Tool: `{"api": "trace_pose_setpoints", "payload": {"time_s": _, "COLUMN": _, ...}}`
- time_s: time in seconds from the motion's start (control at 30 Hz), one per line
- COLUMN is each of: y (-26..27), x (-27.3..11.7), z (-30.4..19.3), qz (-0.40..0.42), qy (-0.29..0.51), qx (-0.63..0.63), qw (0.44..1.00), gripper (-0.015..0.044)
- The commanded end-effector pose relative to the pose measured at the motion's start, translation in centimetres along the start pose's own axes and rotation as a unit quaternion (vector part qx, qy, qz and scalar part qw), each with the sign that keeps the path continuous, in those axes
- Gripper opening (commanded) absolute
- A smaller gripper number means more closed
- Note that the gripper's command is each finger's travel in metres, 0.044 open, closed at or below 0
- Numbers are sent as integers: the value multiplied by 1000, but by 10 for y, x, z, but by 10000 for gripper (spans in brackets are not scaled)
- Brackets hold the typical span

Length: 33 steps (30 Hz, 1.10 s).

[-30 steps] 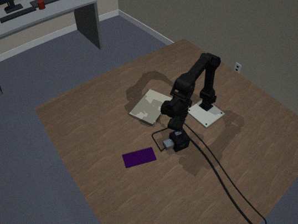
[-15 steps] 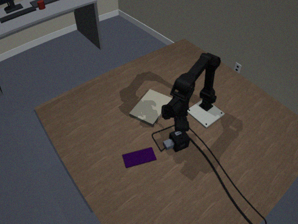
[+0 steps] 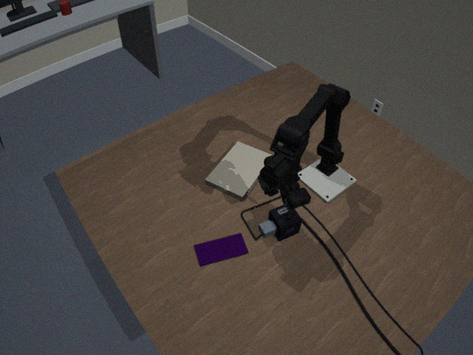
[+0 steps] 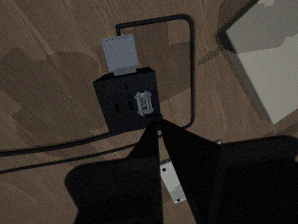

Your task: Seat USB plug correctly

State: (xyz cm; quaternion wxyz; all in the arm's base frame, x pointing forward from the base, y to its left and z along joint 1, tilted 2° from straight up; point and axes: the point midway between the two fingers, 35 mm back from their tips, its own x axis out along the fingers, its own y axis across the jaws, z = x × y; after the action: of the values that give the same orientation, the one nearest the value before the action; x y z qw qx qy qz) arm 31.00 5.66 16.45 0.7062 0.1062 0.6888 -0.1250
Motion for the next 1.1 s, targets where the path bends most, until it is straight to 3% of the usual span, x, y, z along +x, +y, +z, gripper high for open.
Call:
{"api": "trace_pose_setpoints", "payload": {"time_s": 0.0, "y": 0, "x": 0, "z": 0, "qz": 0, "qy": 0, "qx": -48, "qw": 999, "gripper": 0}}
{"api": "trace_pose_setpoints", "payload": {"time_s": 0.53, "y": 0, "x": 0, "z": 0, "qz": 0, "qy": 0, "qx": -255, "qw": 967, "gripper": 0}}
{"api": "trace_pose_setpoints", "payload": {"time_s": 1.07, "y": 0, "x": 0, "z": 0, "qz": 0, "qy": 0, "qx": -450, "qw": 893, "gripper": 0}}
